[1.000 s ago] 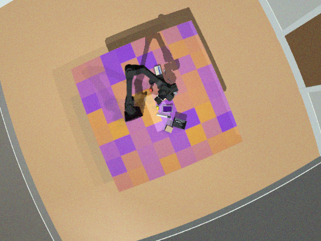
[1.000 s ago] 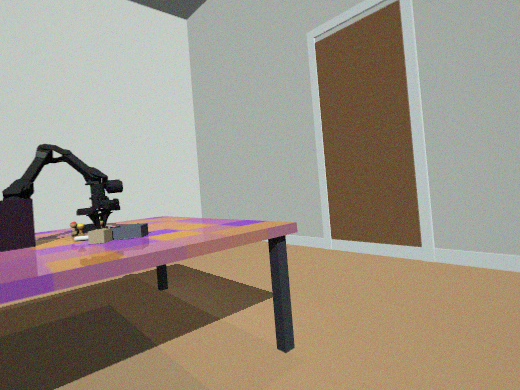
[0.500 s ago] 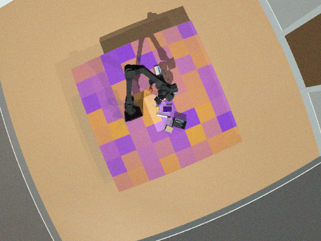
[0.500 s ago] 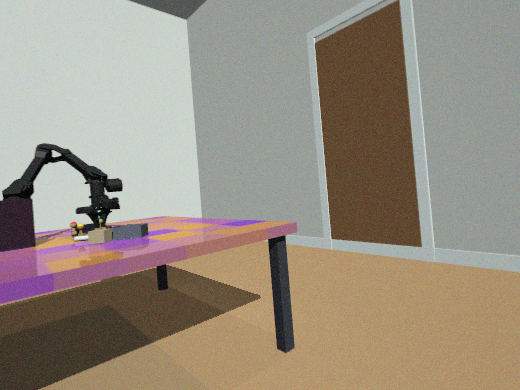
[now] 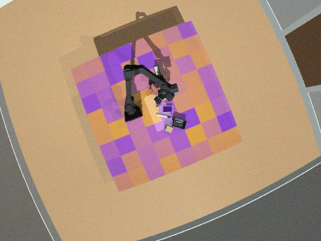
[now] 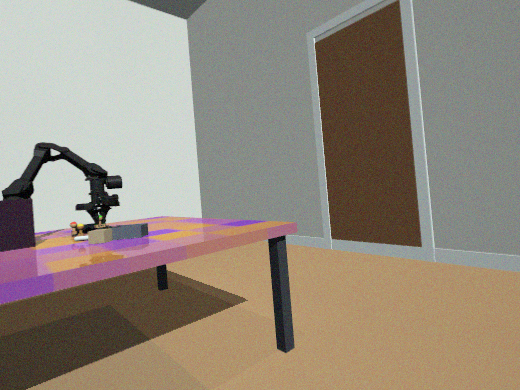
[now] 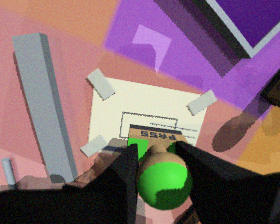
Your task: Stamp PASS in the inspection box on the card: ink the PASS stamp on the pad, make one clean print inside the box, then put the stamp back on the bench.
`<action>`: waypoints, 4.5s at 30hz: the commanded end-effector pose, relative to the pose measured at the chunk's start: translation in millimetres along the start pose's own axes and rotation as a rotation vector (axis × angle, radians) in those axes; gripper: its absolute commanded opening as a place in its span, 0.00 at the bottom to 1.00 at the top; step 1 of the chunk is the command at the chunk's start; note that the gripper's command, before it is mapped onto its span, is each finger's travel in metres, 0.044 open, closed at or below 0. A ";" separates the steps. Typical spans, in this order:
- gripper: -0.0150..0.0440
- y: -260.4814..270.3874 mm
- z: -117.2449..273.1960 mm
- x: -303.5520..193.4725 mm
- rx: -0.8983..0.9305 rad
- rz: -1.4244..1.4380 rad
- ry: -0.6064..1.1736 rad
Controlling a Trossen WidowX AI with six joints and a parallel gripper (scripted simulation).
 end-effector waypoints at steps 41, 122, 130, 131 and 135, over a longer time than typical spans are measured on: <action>0.25 16.5 53.7 51.0 0.004 0.012 -0.013; 0.52 15.1 -14.3 156.7 0.008 0.029 -0.020; 0.70 16.0 -4.0 157.9 0.007 0.028 -0.021; 0.70 16.8 8.9 159.1 0.006 0.027 -0.022; 0.70 15.9 77.0 158.5 0.004 0.022 -0.022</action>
Point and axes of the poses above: the point midway between the two fingers, 35 mm back from their tips, its own z axis back along the fingers, its own y axis across the jaws, x = y × z, the point moved 2 cm from there along z, back along the fingers, and after that the axes turned 4 degrees about z, right-handed, at the moved point
